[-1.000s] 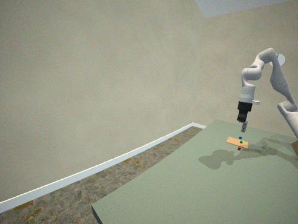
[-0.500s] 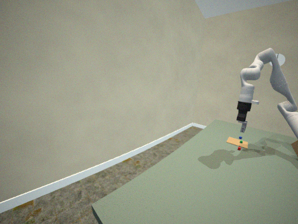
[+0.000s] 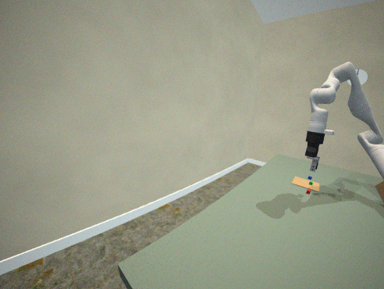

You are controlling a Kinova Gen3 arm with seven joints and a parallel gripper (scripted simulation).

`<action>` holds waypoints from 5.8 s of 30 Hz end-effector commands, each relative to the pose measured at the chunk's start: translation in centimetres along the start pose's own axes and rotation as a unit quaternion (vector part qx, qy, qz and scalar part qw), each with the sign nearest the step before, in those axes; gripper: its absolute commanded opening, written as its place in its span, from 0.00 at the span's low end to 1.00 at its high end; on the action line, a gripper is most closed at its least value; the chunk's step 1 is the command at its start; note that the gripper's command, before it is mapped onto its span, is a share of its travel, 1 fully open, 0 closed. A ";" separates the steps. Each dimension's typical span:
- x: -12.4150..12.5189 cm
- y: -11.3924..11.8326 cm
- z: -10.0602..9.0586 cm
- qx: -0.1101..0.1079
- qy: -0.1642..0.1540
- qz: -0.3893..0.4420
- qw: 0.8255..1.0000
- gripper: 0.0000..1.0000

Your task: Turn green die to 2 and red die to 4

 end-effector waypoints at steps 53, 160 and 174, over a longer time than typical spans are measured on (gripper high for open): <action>4.2 1.8 4.7 0.063 0.019 0.724 0.687 1.00; 0.6 0.1 4.9 -0.005 0.002 0.998 0.063 0.64; 0.6 0.1 5.9 -0.005 0.001 0.998 0.062 0.64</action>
Point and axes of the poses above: the point where the finger pads meet when closed, its own z axis out along the fingers, its own y axis across the jaws, x = y × z, the point moved 2 cm from there along -z, back along the fingers, and after that the axes turned 15 degrees about -z, right-handed, at the moved point
